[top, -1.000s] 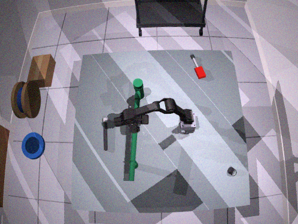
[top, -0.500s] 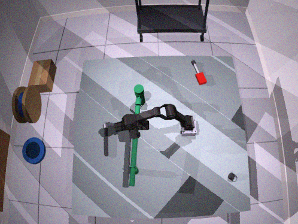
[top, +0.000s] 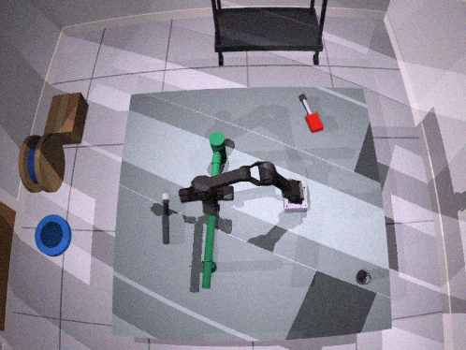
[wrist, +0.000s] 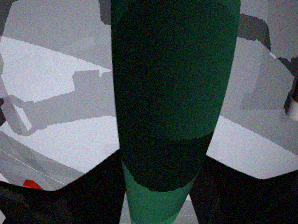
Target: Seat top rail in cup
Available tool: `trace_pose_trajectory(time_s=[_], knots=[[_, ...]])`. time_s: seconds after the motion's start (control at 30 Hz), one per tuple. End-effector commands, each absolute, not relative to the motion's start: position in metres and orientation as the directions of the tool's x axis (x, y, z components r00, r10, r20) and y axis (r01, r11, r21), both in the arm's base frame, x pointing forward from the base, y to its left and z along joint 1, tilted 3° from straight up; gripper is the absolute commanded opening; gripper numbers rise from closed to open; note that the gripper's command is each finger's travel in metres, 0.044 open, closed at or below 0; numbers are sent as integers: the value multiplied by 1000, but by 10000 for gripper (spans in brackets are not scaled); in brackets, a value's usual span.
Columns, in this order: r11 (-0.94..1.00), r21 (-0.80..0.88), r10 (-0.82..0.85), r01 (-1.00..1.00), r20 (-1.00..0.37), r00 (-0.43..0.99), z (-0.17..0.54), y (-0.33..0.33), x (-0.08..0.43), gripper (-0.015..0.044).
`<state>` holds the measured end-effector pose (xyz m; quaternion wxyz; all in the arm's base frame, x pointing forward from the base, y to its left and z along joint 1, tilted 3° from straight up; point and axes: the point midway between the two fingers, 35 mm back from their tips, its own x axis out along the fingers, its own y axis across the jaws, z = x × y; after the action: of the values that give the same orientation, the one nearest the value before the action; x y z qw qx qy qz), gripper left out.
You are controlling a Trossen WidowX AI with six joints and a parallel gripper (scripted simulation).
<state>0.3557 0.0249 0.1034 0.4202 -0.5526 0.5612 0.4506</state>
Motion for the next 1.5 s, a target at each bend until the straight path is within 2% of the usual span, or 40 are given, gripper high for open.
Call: trace_pose_trajectory(time_s=[0.0,1.47], knots=[[-21,28,-249,-999,-968,-22,109,22,356,0],[-18,41,-243,-999,-969,-35,104,24,356,0]])
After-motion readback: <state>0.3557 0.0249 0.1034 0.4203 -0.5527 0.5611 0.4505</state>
